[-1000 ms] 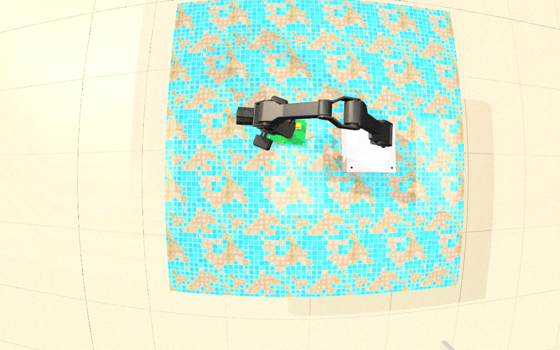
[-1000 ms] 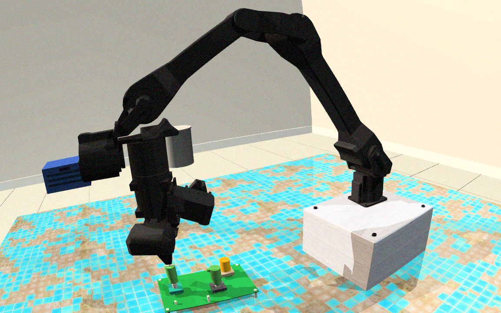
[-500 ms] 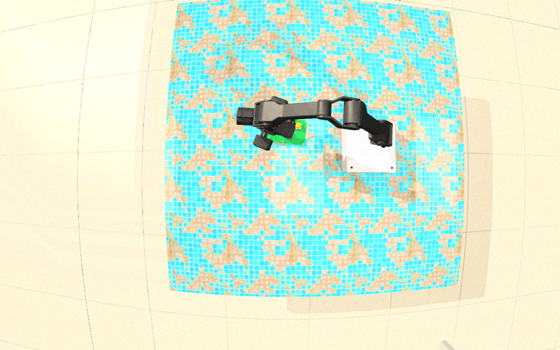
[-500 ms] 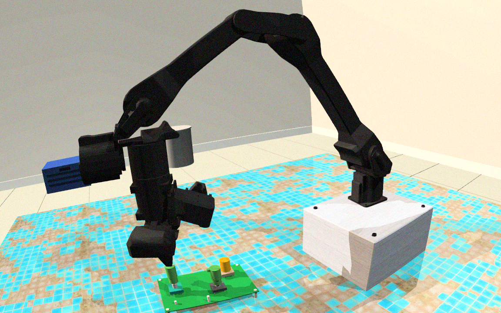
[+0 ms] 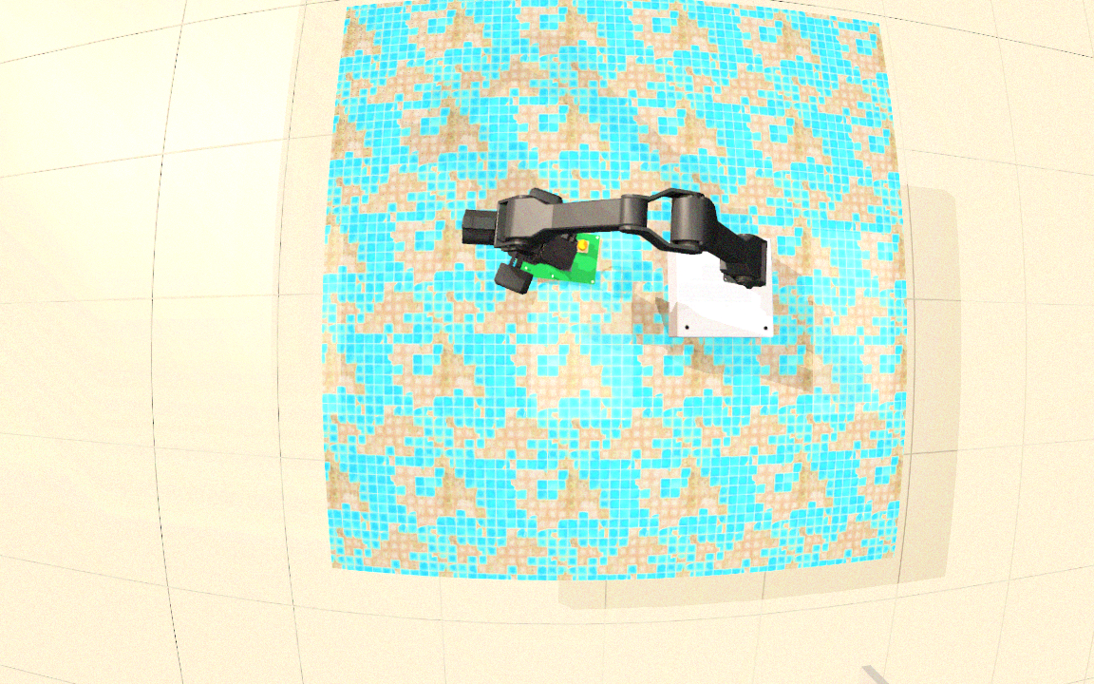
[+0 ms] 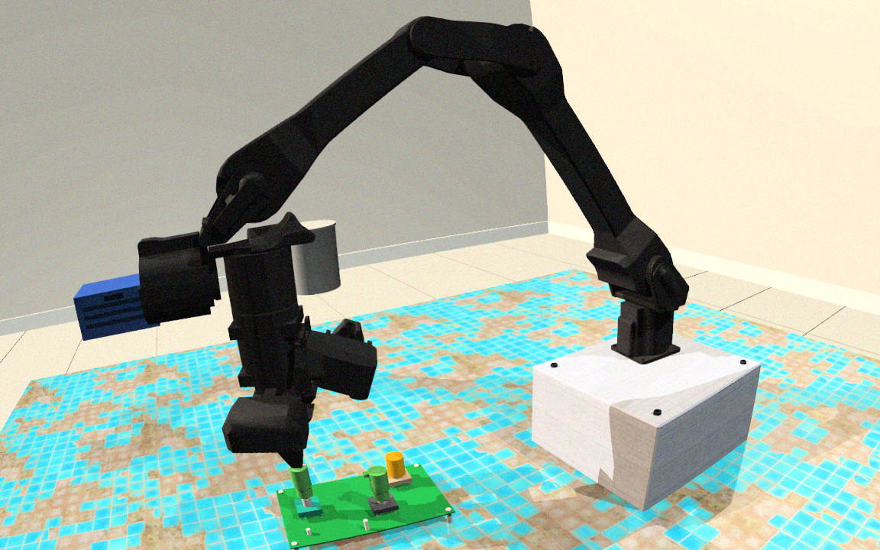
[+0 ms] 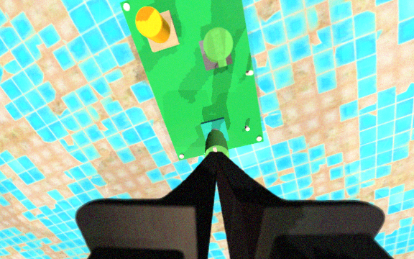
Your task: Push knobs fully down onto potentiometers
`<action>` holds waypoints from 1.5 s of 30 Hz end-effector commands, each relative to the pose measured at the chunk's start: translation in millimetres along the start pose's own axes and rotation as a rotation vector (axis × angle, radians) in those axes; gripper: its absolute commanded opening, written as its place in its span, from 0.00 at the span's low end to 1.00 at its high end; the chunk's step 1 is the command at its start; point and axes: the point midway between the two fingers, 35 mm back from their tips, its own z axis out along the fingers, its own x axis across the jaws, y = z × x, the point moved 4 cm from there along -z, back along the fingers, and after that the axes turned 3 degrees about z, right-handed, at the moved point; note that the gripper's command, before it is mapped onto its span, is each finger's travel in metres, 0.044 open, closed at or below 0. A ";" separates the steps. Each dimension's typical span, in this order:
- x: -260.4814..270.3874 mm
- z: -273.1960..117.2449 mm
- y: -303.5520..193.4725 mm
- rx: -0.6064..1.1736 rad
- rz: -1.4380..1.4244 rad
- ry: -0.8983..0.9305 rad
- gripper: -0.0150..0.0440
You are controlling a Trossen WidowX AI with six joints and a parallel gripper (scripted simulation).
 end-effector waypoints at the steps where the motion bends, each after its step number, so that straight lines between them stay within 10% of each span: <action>1: -0.5 0.5 0.2 -0.002 -0.006 -0.005 0.25; 45: -0.5 6.2 0.2 -0.002 -0.006 -0.005 0.25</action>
